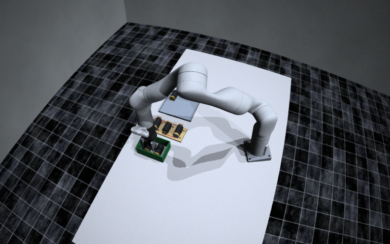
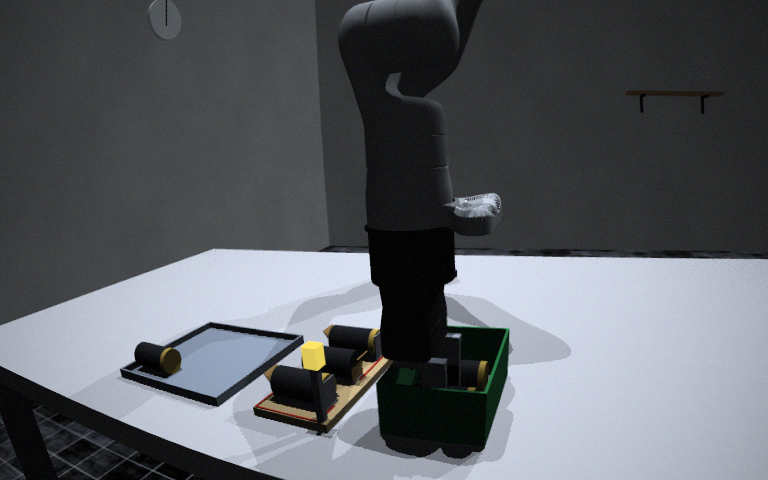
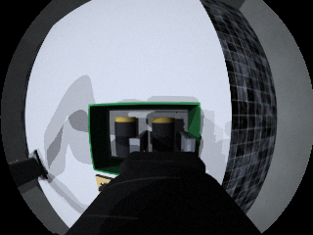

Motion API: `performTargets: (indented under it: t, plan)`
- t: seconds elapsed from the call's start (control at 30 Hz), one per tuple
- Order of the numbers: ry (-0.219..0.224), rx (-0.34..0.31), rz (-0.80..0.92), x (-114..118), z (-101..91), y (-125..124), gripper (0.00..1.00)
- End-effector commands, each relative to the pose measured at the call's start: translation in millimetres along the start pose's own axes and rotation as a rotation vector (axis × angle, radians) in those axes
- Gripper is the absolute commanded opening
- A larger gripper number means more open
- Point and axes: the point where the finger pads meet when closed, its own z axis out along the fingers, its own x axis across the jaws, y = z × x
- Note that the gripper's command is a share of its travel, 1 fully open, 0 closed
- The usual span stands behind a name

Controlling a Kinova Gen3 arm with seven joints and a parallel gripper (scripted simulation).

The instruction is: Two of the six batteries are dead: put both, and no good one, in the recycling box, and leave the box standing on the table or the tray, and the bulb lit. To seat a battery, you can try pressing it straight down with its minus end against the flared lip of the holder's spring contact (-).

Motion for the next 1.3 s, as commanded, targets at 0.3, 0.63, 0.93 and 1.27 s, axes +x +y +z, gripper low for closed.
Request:
performTargets:
  t: [0.3,0.63,0.93,1.27]
  plan:
    - [0.007,0.004,-0.001,1.8,-41.1,-1.4,0.9]
    - [0.007,0.004,-0.001,1.5,-78.3,-1.2,0.9]
    - [0.007,0.004,-0.001,1.5,-82.2,-1.2,0.9]
    - [0.007,0.004,-0.001,1.5,-82.2,-1.2,0.9]
